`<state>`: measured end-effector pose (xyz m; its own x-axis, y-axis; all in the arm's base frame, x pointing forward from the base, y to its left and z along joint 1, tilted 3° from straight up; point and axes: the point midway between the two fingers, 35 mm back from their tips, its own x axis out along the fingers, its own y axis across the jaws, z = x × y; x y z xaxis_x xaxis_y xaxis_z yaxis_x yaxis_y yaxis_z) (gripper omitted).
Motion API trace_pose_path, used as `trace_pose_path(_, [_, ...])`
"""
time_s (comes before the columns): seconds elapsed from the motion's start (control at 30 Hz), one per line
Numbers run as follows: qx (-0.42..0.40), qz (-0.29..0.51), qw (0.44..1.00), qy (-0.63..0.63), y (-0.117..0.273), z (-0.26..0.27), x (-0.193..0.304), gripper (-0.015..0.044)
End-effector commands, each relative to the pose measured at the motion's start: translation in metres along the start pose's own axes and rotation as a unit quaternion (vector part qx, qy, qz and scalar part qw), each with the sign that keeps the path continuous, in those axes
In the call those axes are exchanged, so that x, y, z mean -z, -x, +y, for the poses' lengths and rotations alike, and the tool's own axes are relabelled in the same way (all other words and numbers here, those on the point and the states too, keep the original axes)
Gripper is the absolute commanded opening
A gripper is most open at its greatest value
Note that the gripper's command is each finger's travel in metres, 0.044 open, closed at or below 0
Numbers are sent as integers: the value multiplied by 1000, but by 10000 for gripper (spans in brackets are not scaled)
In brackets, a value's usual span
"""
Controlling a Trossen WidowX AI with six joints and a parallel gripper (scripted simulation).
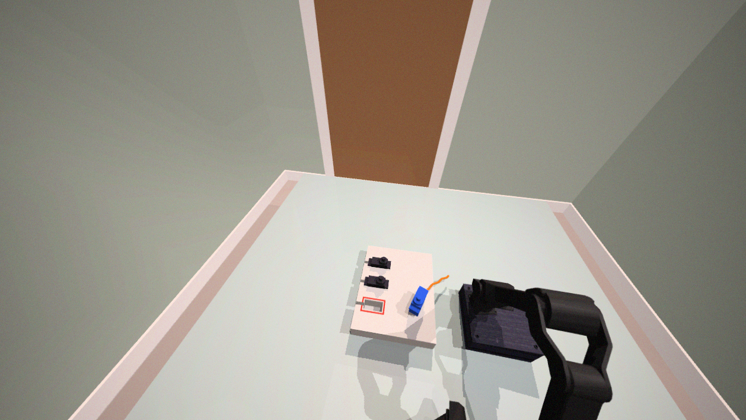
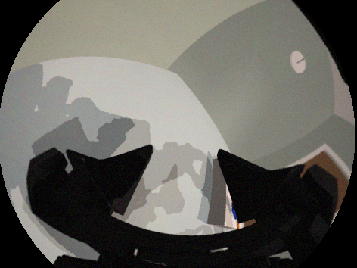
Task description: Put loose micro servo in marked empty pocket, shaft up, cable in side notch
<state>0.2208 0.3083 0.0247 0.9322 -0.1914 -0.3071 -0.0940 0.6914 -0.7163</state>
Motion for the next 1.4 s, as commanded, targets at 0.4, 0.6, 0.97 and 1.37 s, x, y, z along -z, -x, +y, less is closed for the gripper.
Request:
trace_pose_path(0.4, [-7, 57, 996, -63, -21, -22, 4, 440])
trace_pose_path(0.6, [-6, 93, 990, -109, -34, -39, 9, 440])
trace_pose_path(0.97, [-3, 171, 963, -206, -57, -72, 22, 440])
trace_pose_path(1.37, [12, 253, 911, -326, -73, -112, 40, 440])
